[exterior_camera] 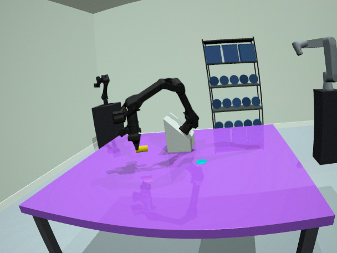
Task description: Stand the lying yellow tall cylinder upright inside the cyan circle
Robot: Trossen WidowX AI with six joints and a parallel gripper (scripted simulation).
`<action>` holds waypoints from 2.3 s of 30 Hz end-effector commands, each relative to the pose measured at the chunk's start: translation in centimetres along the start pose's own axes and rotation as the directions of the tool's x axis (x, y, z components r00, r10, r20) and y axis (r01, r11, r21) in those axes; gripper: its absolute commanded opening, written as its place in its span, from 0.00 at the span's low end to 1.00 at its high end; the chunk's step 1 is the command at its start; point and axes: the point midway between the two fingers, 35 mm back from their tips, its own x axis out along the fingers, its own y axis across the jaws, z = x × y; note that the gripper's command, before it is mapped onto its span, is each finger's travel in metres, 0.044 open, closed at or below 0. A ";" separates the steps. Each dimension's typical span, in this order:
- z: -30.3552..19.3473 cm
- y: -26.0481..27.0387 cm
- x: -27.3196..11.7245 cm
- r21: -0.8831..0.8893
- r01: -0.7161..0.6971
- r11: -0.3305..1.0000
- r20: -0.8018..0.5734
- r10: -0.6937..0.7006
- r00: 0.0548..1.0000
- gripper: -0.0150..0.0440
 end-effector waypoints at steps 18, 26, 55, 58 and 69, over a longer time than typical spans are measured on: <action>-1.3 1.0 -4.0 -0.036 0.004 0.999 0.011 -0.003 1.000 0.43; -3.3 2.6 -4.7 -0.095 0.007 0.995 0.018 -0.005 1.000 0.43; -11.4 7.3 -6.1 -0.310 0.016 0.951 0.031 -0.007 0.999 0.43; -12.3 7.7 -6.2 -0.332 0.017 0.943 0.032 -0.007 0.999 0.43; -15.7 8.8 -6.4 -0.411 0.018 0.911 0.031 -0.005 0.999 0.43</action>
